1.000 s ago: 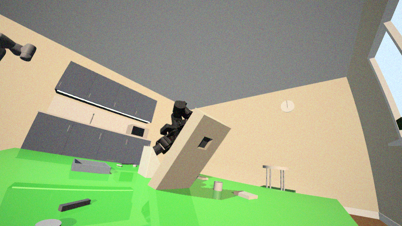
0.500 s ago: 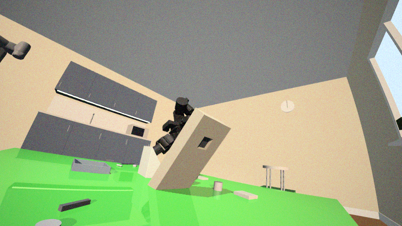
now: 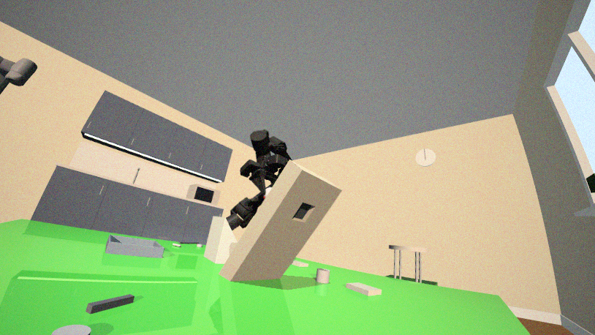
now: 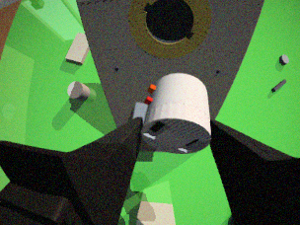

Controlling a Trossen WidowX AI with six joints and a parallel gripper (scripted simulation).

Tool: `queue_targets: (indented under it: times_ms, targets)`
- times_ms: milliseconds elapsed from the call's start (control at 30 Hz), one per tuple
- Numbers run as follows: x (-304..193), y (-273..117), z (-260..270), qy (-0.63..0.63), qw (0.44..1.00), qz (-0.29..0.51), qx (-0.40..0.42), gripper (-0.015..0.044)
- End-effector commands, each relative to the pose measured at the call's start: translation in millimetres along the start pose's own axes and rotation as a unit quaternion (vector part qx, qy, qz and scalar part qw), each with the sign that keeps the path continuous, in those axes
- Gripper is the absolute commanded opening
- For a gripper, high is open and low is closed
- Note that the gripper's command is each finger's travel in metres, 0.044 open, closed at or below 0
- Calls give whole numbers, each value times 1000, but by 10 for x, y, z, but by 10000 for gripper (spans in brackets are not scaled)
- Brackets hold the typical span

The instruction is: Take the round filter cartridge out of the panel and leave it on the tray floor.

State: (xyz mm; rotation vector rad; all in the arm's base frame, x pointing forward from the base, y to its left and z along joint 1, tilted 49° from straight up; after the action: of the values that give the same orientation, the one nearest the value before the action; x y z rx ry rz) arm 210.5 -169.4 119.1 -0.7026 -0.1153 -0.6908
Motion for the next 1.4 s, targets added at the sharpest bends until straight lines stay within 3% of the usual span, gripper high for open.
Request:
queue_targets:
  times_ms: [0,767,1067,1367]
  targets:
    - [8,-178,-4,1,1000,-2,3,0]
    - [44,-114,-786,2,1000,0,2,0]
    - [-236,-295,-1342,155,984,16,-86,0]
    - [-607,-532,-1905,325,927,8,-185,0]
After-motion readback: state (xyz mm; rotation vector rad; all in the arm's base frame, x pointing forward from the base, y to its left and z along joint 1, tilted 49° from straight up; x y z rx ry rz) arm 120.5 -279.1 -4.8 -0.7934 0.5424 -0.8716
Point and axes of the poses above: the point midway between the two fingers, 35 mm back from their tips, its own y axis out along the fingers, its own z axis across the jaws, x = y × z, the point moved 2 cm from there along -y, back along the fingers, and after that the axes turned 3 degrees about y, right-handed, at the moved point
